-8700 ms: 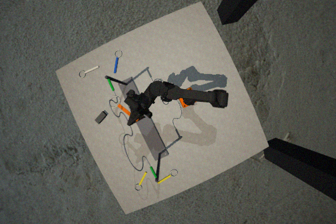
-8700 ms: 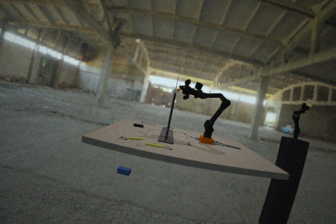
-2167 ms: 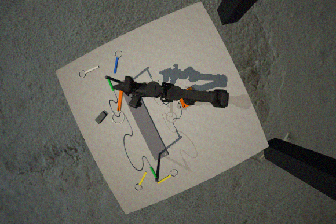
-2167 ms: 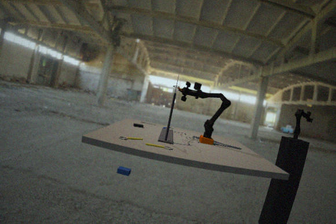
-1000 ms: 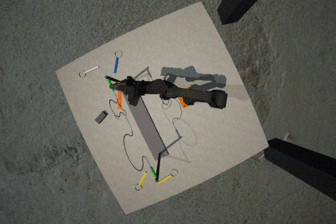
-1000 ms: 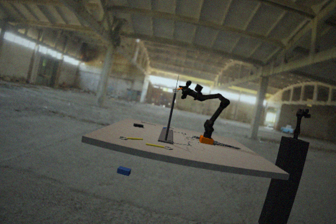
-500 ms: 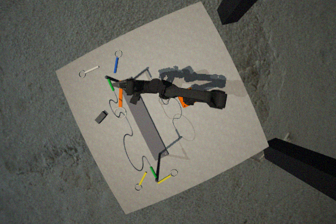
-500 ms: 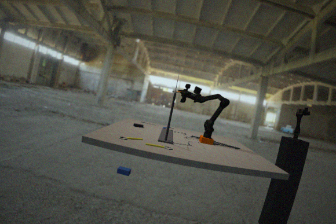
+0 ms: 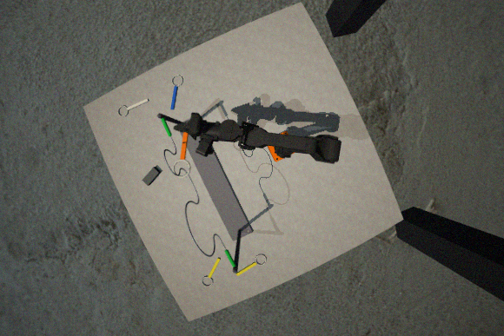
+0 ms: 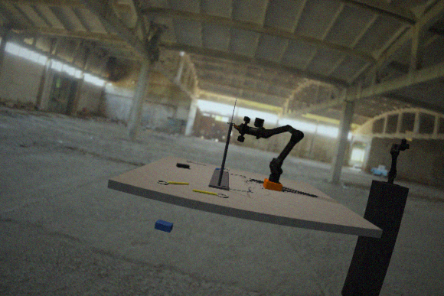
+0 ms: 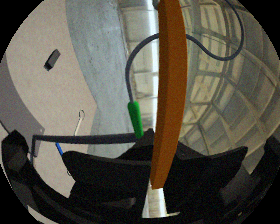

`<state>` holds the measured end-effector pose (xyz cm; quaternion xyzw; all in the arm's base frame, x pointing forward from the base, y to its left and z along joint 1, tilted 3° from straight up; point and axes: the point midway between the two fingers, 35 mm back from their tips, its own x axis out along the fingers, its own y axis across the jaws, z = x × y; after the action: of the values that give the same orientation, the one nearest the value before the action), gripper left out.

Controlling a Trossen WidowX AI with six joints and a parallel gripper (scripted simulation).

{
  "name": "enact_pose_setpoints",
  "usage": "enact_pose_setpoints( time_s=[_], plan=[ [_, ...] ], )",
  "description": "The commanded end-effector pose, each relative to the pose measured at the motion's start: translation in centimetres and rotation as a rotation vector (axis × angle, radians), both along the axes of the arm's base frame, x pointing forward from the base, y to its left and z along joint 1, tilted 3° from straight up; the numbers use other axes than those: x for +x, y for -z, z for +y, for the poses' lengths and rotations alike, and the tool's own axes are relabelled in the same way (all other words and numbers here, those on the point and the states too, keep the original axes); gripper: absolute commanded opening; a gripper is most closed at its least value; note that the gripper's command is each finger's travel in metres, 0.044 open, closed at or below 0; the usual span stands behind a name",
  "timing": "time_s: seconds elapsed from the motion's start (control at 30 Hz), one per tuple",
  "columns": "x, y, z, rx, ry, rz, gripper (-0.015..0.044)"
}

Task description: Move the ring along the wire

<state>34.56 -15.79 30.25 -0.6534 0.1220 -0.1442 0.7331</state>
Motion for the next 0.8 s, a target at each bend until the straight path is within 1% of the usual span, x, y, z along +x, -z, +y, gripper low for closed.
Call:
enact_pose_setpoints(
  time_s=[0.0,0.37,0.77],
  plan=[
    [-0.1,1.4,0.3,0.088,0.004,0.014,-0.015],
    [-0.5,5.3,1.9,0.361,0.016,0.057,-0.015],
    [-1.1,8.9,4.7,0.659,0.029,0.105,-0.015]
  ],
)
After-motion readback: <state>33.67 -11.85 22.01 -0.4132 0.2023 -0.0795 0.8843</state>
